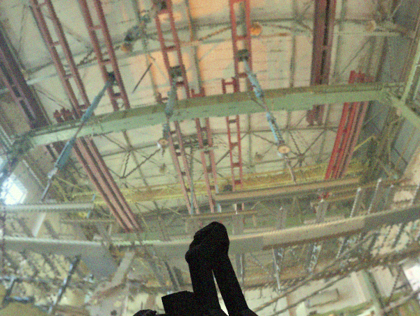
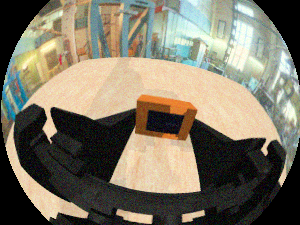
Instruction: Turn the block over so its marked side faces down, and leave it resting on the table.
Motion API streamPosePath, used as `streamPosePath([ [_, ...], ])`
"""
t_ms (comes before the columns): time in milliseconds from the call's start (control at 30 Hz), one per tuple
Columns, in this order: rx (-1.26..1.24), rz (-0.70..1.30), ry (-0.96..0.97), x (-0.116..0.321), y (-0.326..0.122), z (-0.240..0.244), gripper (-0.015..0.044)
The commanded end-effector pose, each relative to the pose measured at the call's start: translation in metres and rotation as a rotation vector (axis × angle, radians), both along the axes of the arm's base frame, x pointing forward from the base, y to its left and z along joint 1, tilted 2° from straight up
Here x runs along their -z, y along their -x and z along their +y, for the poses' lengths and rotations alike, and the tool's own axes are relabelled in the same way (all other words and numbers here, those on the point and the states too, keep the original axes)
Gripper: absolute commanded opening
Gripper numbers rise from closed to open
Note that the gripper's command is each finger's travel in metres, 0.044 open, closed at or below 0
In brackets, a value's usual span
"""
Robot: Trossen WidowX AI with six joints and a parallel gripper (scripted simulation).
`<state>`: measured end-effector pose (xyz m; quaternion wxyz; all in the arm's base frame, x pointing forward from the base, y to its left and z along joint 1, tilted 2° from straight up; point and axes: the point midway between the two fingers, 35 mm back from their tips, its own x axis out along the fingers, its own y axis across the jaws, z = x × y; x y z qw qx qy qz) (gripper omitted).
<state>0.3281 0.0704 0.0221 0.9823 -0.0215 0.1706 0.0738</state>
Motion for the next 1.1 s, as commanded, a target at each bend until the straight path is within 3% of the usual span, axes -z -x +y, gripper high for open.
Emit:
streamPosePath([
  [0,0.001,0.009,0.009,0.0034,0.0028,-0.0012,0.0],
  [100,0.001,0.009,0.009,0.0034,0.0028,-0.0012,0.0],
  [667,0.001,0.009,0.009,0.0034,0.0028,-0.0012,0.044],
  [1067,0.001,0.009,0.009,0.0034,0.0028,-0.0012,0.044],
])
